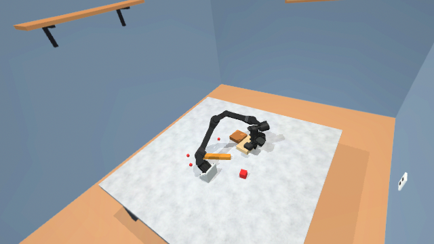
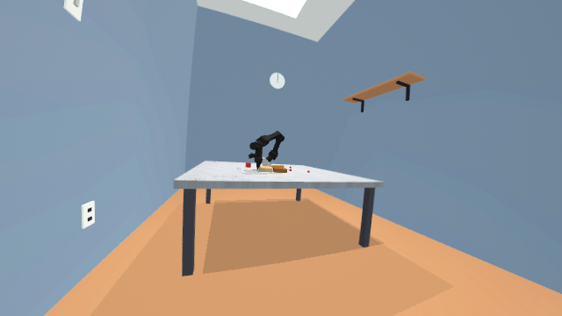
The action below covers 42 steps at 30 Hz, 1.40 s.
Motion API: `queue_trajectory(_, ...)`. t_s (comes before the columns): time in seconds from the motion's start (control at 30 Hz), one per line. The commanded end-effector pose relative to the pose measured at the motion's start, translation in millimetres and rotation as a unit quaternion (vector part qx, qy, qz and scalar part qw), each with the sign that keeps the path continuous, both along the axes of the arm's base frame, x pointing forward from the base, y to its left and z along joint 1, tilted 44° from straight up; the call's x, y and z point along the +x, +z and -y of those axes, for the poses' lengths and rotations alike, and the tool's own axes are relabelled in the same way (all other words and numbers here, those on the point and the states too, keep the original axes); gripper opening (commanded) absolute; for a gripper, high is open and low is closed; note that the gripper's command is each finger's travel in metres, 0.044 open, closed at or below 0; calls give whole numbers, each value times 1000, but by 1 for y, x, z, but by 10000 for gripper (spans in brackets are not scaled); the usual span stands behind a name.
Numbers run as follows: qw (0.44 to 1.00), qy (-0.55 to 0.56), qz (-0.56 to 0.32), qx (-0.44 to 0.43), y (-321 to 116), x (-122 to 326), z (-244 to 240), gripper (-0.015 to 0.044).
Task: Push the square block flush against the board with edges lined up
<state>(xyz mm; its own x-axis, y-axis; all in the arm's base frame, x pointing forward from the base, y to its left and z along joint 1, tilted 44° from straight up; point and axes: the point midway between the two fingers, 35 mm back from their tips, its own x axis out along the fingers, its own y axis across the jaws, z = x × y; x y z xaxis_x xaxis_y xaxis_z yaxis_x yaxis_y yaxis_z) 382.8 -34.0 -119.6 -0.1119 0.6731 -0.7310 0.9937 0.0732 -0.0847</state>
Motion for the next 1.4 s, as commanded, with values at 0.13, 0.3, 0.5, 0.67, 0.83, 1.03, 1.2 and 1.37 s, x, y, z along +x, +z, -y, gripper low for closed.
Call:
queue_trajectory(0.13,1000,1,-2,2,-8,0,6,0)
queue_trajectory(0.3,1000,1,-2,2,-14,0,12,0)
queue_trajectory(0.5,1000,1,-1,1,-21,0,20,0)
queue_trajectory(0.67,1000,1,-1,1,-26,0,26,0)
queue_trajectory(0.83,1000,1,-1,1,-32,-1,32,0)
queue_trajectory(1.03,1000,1,-1,0,-5,6,54,0)
queue_trajectory(1.2,1000,1,-2,0,10,7,67,0)
queue_trajectory(1.37,1000,1,-1,1,26,28,46,0)
